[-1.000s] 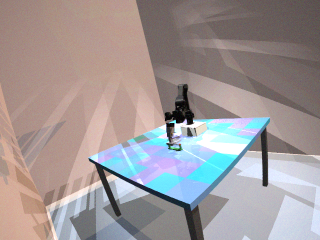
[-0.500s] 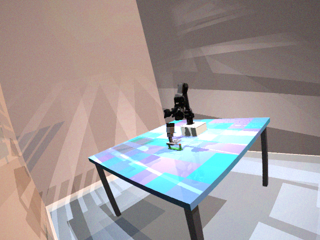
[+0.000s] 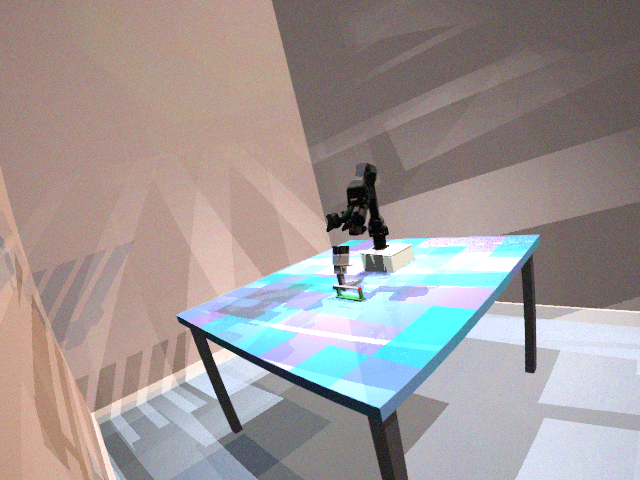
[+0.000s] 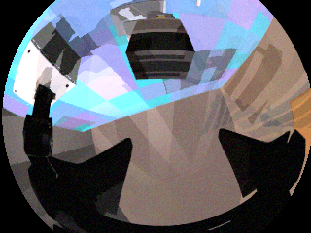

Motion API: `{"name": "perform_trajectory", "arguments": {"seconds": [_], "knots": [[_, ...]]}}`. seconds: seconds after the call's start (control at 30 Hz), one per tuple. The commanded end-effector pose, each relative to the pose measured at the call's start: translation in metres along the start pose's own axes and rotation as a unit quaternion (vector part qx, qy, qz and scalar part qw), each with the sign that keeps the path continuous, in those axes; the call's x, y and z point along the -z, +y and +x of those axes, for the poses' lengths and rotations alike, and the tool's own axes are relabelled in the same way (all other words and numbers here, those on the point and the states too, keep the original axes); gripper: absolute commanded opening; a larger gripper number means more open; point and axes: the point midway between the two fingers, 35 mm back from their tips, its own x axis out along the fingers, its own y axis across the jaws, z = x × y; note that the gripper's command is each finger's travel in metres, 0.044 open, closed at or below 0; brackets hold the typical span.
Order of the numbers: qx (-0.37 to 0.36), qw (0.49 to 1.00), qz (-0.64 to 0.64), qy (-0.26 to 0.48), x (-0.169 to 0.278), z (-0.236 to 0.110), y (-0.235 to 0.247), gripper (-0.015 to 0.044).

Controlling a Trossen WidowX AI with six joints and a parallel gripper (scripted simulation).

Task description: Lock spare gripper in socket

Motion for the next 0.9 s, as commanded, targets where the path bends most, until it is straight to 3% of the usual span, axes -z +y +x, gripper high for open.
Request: {"name": "perform_trajectory", "arguments": {"seconds": [0.0,0.1,0.33,0.63,0.87], "knots": [[-0.001,1.000,0.001,0.001,-0.001,0.001,0.000,0.0440],[0.023,0.999,0.004,-0.023,-0.011,-0.018,0.001,0.0361],[0.115,0.982,0.001,-0.147,-0.050,-0.104,0.026,0.0180],[0.113,0.980,-0.003,-0.163,-0.056,-0.112,0.027,0.0180],[-0.023,0.970,-0.028,-0.239,-0.104,-0.086,-0.033,0.0180]]}}
